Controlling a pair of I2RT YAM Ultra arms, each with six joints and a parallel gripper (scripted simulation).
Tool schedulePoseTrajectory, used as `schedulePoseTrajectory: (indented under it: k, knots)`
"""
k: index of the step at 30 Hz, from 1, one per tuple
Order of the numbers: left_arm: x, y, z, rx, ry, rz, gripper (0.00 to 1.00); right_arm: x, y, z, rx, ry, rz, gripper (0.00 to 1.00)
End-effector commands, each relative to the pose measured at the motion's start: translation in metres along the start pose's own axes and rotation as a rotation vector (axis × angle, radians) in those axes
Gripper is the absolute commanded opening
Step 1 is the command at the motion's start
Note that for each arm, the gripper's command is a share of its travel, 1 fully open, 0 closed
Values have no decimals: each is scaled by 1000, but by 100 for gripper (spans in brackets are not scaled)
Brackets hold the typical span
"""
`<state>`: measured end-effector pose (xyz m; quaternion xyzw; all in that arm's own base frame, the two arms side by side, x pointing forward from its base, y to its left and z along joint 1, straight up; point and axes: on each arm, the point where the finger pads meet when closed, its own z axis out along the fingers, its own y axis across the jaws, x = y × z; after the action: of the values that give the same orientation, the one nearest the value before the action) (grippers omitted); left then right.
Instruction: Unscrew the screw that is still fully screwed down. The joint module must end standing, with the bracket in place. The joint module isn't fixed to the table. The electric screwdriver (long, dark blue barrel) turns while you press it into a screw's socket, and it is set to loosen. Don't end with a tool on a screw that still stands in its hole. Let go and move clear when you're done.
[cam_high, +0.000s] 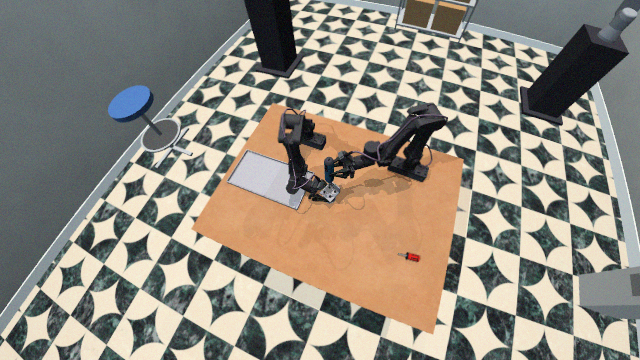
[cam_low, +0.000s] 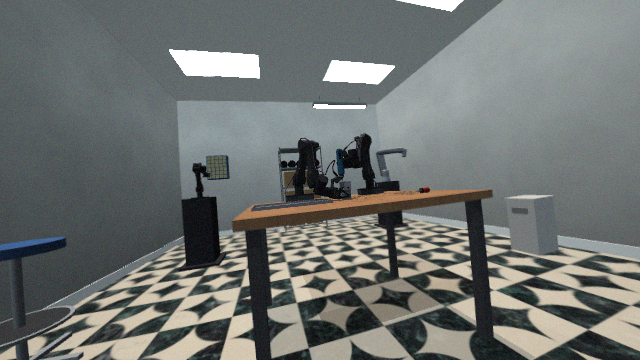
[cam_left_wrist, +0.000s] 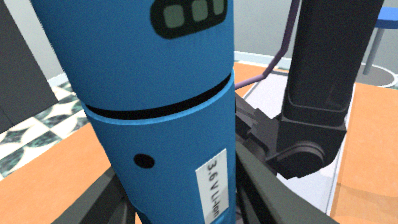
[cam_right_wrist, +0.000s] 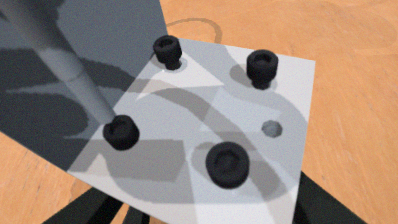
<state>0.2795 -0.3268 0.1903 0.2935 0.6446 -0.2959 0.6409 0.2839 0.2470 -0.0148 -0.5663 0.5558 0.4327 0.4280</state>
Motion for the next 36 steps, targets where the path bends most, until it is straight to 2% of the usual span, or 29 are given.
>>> schedulePoseTrajectory:
  k: [1,14,22,30,36]
  knots:
    - [-35,0,-2,-2,-132,4,42,-6,-3,0,-2,-10,-16,59]
    - [-31,1,0,-2,-127,4,42,-6,-3,0,-2,-10,-16,59]
    - [-38,1,1,-2,-148,4,42,-6,-3,0,-2,-10,-16,59]
    - [-27,2,1,-3,-123,5,42,-6,-3,0,-2,-10,-16,59]
    - [-35,3,1,-3,-147,4,42,-6,-3,0,-2,-10,-16,59]
